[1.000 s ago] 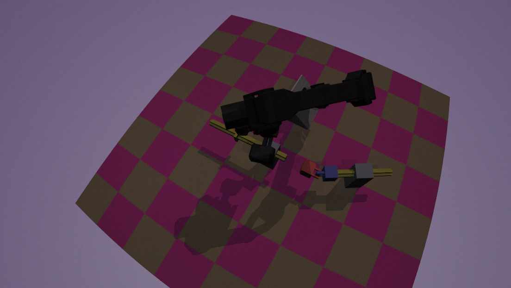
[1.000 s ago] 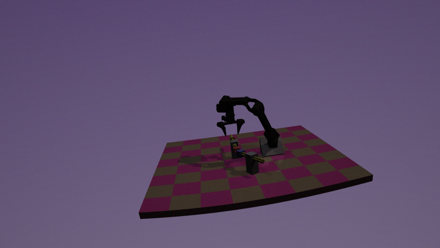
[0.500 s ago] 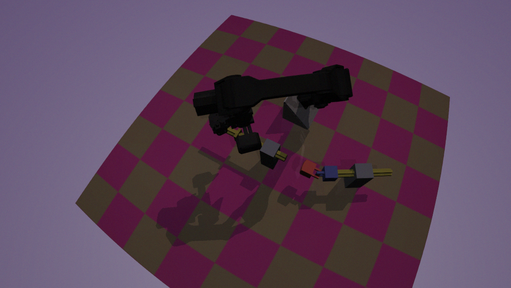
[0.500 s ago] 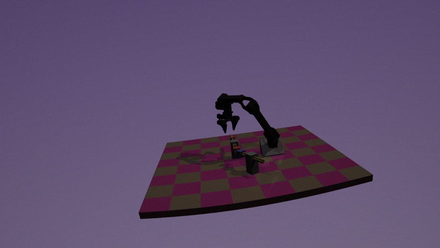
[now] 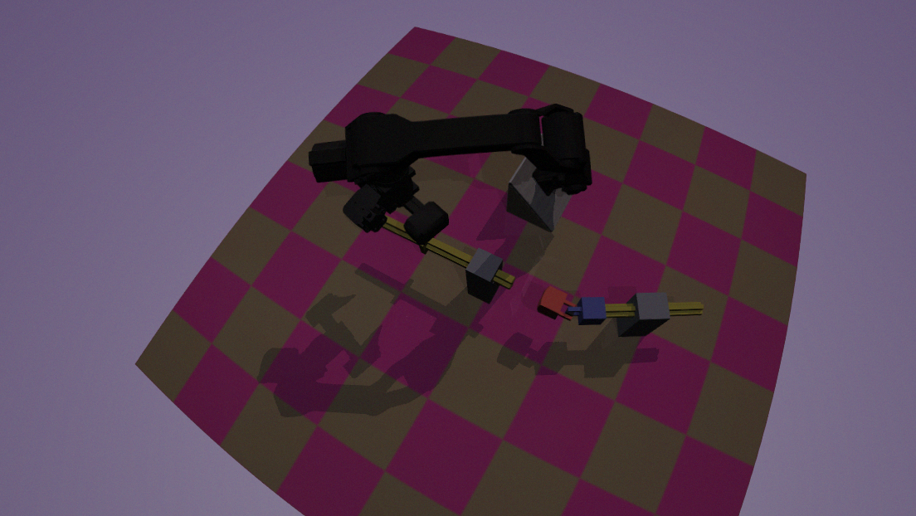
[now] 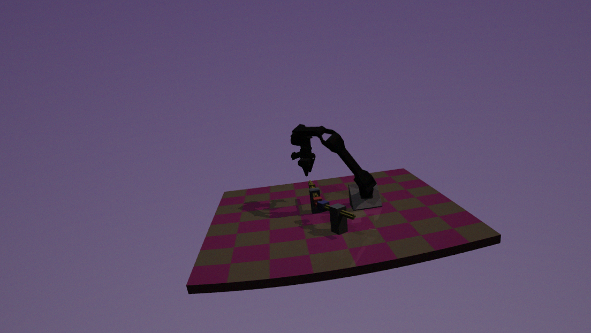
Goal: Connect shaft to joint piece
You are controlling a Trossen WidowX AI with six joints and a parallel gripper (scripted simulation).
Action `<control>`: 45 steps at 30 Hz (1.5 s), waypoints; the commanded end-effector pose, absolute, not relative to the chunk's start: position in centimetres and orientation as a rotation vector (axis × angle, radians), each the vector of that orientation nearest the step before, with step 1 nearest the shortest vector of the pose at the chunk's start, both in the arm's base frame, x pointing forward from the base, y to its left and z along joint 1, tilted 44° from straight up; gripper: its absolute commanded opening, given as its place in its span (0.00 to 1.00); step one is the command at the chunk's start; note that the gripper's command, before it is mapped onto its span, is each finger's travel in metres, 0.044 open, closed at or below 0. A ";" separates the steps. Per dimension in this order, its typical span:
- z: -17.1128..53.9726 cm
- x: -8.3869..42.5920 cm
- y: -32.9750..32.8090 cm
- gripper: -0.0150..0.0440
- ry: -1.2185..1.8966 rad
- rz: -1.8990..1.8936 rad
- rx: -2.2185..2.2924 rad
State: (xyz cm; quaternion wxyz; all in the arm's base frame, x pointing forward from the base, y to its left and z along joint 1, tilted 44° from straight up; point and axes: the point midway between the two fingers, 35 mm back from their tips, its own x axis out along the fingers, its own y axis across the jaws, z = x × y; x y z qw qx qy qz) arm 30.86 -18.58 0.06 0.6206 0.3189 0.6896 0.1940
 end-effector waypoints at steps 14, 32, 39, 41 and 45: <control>-3.4 30.1 -21.4 1.00 1.493 0.664 0.495; -5.4 30.2 -19.7 1.00 1.688 0.208 0.940; -6.2 30.2 -19.0 1.00 1.740 0.006 1.115; -6.4 30.2 -18.8 1.00 1.752 -0.054 1.165; -6.9 30.2 -18.4 1.00 1.771 -0.176 1.263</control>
